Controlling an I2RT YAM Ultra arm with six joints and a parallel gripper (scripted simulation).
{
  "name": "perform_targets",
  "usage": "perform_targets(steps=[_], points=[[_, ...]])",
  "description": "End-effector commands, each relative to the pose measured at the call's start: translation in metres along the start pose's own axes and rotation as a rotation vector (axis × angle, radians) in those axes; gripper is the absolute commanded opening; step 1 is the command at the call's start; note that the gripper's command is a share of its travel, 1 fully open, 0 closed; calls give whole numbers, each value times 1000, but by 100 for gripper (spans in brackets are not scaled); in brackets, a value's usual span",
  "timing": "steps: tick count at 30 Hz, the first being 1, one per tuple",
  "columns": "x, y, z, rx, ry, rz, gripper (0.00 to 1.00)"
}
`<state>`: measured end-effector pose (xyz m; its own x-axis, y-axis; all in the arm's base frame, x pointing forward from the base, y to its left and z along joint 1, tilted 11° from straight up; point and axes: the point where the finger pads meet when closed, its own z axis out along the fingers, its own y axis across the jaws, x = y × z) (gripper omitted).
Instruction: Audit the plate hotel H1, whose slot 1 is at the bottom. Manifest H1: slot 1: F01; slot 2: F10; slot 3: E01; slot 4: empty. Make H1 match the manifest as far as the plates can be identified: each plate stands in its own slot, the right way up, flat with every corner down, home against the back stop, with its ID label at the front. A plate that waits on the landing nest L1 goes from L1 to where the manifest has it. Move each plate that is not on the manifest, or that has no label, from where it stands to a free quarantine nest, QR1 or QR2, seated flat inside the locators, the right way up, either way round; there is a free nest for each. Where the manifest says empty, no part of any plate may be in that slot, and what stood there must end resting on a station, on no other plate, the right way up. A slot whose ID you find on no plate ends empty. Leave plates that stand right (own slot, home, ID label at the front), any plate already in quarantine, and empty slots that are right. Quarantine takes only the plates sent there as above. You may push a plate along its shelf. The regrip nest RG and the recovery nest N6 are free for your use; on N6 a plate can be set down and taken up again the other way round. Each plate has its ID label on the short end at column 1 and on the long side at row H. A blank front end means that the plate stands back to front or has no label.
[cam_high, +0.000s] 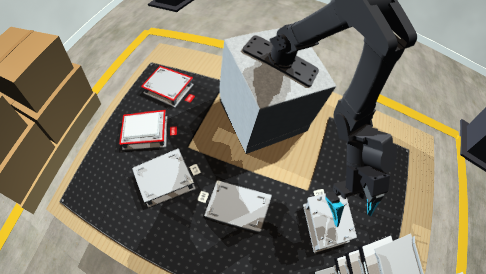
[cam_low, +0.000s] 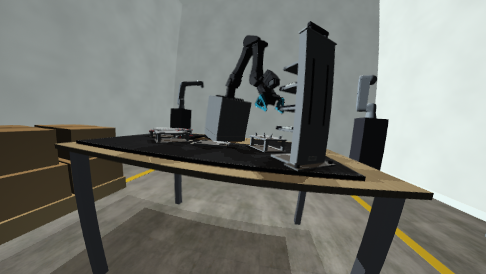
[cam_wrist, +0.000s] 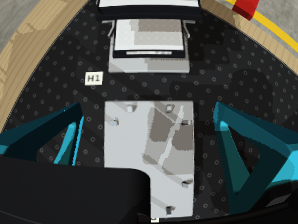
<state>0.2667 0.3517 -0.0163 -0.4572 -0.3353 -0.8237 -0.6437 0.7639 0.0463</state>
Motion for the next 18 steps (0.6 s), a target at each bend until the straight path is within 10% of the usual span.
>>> perform_targets(steps=[1,18], points=[[-8,0,2,0,-14,1,100],[-23,0,16,0,-14,1,100]])
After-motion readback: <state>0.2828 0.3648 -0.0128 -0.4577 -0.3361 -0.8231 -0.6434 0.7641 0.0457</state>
